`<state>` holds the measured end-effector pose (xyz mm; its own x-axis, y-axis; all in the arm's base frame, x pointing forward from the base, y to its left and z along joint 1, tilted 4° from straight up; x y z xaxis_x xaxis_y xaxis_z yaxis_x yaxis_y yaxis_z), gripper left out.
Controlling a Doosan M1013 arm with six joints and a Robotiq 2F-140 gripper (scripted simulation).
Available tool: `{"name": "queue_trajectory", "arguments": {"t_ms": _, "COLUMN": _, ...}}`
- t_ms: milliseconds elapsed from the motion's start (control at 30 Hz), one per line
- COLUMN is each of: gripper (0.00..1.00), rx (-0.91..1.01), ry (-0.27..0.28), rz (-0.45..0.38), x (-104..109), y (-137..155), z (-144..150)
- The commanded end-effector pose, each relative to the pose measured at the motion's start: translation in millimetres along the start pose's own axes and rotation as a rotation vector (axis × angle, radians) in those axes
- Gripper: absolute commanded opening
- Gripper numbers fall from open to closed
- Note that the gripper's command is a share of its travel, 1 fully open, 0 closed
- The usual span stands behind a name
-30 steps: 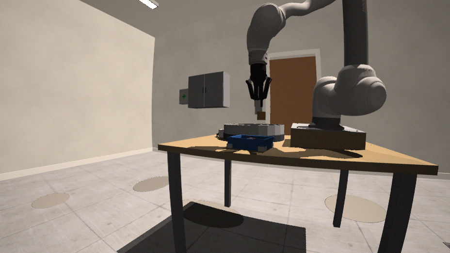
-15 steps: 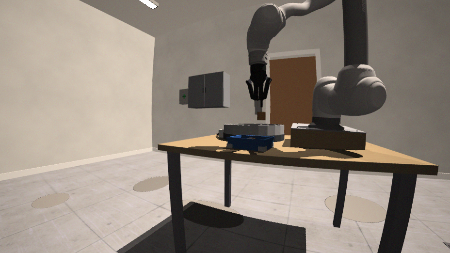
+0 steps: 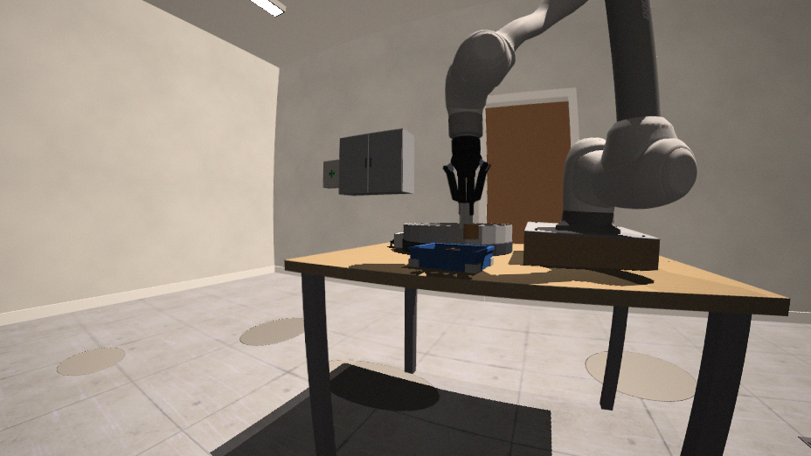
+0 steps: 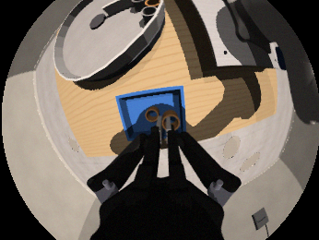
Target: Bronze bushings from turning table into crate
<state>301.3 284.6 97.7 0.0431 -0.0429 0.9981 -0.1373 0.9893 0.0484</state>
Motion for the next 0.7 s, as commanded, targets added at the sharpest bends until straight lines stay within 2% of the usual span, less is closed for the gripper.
{"name": "queue_trajectory", "arguments": {"t_ms": 0, "gripper": 0.0, "rx": 0.0, "ry": 0.0, "rz": -0.001, "x": -12.4, "y": 0.3, "z": -0.4}}
{"name": "queue_trajectory", "arguments": {"t_ms": 100, "gripper": 0.0, "rx": 0.0, "ry": 0.0, "rz": -0.001, "x": -18.5, "y": 0.3, "z": -0.4}}
{"name": "queue_trajectory", "arguments": {"t_ms": 667, "gripper": 0.0, "rx": 0.0, "ry": 0.0, "rz": -0.001, "x": -19.6, "y": 0.3, "z": -0.4}}
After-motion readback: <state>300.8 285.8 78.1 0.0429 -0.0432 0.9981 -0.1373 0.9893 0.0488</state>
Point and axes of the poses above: the point where the finger pads meet when closed, its own x axis back along the fingers, its own z axis across the jaws, y = z × x, the point moved 6 cm from there along x, back along the fingers, and after that the axes turned 11 degrees about x, right-handed, at the moved point
